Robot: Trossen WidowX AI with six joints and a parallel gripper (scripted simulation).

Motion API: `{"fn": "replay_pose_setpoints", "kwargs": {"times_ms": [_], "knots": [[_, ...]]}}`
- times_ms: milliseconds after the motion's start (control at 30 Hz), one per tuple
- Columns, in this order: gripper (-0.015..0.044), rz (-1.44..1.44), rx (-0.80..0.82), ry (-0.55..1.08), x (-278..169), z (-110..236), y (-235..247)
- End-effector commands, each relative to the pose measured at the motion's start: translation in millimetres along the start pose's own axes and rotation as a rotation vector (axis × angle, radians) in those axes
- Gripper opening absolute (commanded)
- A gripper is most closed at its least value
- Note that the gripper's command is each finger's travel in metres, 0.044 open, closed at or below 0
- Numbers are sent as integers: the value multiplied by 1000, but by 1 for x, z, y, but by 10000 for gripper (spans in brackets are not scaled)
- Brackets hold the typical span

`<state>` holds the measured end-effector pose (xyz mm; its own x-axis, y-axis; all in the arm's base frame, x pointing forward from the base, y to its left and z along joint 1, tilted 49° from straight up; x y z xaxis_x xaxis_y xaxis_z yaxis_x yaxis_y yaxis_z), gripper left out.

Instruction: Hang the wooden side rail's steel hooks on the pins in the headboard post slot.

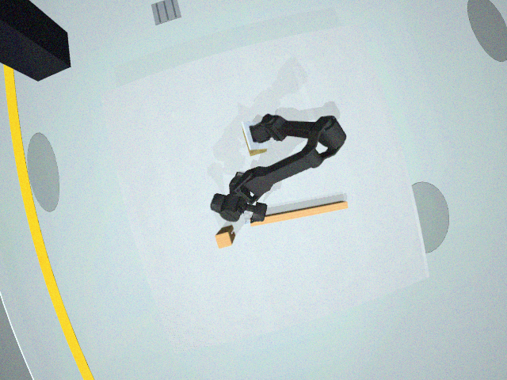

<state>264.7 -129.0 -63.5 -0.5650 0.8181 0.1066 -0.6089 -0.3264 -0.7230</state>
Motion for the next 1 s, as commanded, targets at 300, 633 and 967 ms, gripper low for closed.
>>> {"fn": "replay_pose_setpoints", "kwargs": {"times_ms": [300, 633, 967], "knots": [[440, -471, 84, 28, 7, -6, -3], [440, -1097, 155, 150, 13, -11, -8], [440, -1714, 133, 332, 19, -14, -14]]}}
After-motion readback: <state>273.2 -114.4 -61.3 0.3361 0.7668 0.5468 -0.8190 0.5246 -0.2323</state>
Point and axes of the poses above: the point midway between the two fingers, 35 mm back from their tips, its own z axis back along the fingers, its own y axis across the jaws, x = y × z, the point moved 2 cm from there along z, back along the fingers, and after that the axes turned 15 degrees about -z, right-handed, at the moved point
